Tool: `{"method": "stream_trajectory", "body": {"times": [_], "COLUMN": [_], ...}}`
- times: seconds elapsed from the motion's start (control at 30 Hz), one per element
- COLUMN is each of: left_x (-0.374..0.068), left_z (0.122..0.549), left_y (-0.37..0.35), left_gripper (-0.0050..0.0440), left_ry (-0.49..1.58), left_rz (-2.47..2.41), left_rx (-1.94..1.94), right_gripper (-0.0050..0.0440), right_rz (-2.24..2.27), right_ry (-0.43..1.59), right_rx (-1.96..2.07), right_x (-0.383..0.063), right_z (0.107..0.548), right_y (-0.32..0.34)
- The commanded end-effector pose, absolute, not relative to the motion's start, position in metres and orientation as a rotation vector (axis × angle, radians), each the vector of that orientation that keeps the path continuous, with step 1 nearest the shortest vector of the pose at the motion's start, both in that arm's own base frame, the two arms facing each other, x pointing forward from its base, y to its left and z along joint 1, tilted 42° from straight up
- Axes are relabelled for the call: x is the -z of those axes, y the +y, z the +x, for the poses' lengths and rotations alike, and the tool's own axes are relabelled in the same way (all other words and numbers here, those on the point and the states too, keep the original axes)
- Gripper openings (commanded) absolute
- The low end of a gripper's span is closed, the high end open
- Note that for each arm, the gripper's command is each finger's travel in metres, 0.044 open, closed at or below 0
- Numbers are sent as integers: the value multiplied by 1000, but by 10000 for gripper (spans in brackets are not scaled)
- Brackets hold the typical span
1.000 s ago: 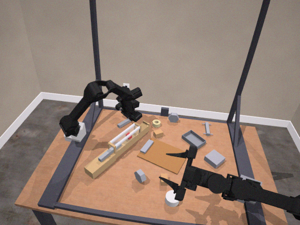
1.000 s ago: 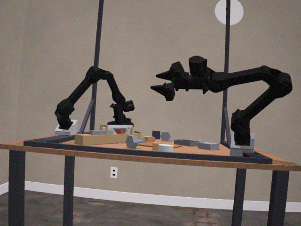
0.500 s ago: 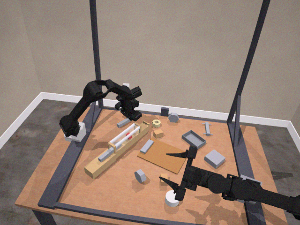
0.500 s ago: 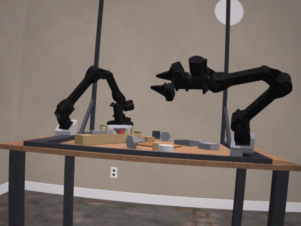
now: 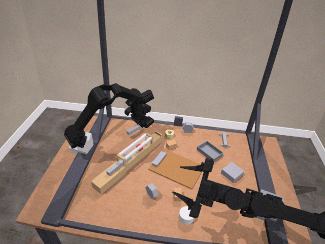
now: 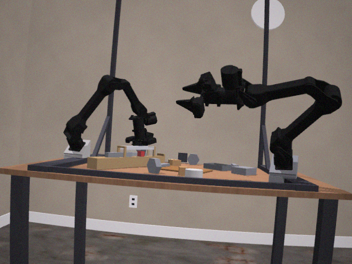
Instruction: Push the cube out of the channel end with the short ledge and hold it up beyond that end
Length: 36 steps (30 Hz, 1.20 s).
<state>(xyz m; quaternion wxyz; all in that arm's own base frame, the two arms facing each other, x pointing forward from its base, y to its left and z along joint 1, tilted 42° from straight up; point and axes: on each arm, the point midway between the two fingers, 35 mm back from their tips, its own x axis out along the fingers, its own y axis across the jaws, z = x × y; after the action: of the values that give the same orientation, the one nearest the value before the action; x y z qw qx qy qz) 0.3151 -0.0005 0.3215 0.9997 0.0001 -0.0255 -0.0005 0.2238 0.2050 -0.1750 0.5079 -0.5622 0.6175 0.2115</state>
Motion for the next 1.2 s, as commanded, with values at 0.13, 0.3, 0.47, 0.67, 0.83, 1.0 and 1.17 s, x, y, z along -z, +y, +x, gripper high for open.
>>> {"method": "stream_trajectory", "body": {"times": [0.13, 0.3, 0.47, 0.67, 0.83, 1.0, 1.17], "left_x": [-327, -327, -327, -327, -327, -327, -327], "left_z": [314, 314, 314, 314, 314, 314, 314], "left_y": [-1, -1, -1, -1, -1, -1, -1], "left_gripper": [400, 400, 400, 400, 400, 400, 400], "left_ry": [-62, -62, -62, -62, -62, -62, -62], "left_rz": [-4, -4, -4, -4, -4, -4, -4], "left_rx": [4, 4, 4, 4, 4, 4, 4], "right_gripper": [0, 0, 0, 0, 0, 0, 0], "right_rz": [-1322, -1319, -1319, -1317, -1316, -1316, -1307], "right_ry": [1444, 1442, 1442, 1442, 1442, 1442, 1435], "right_rx": [-521, -522, -523, -523, -524, -524, -532], "right_x": [155, 148, 144, 136, 130, 127, 105], "right_z": [231, 231, 230, 230, 229, 229, 244], "right_y": [229, 235, 239, 245, 251, 253, 246]}}
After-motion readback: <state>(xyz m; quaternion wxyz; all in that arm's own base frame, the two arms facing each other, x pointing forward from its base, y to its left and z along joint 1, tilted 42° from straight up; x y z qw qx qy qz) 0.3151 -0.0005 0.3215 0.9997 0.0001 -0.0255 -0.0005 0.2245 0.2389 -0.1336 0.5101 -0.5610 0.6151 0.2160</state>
